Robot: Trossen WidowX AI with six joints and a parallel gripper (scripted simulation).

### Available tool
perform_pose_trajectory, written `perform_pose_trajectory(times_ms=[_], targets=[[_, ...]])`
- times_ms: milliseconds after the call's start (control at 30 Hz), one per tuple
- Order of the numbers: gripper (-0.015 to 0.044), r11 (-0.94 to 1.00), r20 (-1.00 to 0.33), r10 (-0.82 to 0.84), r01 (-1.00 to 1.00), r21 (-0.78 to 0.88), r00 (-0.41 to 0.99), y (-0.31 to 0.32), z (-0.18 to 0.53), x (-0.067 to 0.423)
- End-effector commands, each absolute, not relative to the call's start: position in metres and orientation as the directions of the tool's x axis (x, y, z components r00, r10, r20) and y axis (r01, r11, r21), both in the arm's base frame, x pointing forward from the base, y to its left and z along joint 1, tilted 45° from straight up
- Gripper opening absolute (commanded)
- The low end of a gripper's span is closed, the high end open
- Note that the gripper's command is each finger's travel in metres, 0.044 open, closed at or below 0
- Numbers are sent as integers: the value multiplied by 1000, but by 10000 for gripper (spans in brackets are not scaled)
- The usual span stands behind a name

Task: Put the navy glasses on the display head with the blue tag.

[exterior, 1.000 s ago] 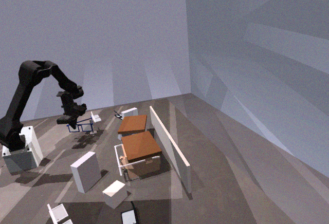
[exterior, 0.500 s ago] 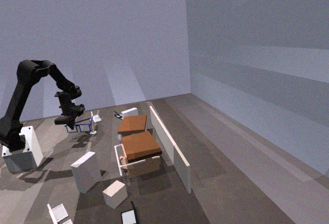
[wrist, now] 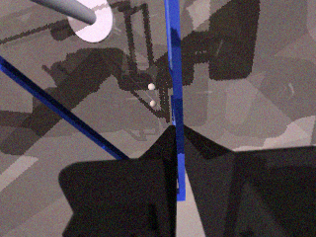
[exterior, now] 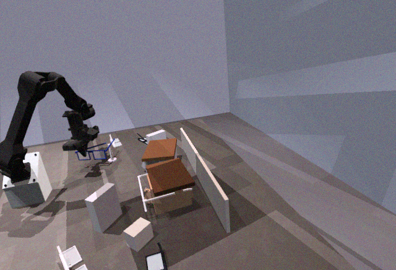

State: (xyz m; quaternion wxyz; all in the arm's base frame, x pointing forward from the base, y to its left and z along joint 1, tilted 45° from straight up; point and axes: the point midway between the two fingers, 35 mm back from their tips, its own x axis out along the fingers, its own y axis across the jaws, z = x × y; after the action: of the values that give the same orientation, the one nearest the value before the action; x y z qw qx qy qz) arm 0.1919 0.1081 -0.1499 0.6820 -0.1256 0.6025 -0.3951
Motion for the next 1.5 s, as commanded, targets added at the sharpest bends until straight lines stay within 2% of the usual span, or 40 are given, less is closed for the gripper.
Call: perform_pose_trajectory(times_ms=[0,1233,1467], targets=[[0,654,-722,-691,387,-650,-44,107,-150,186],[0,654,-721,-691,387,-650,-44,105,-148,190],[0,655,-722,-690,387,-649,-44,125,-128,194]])
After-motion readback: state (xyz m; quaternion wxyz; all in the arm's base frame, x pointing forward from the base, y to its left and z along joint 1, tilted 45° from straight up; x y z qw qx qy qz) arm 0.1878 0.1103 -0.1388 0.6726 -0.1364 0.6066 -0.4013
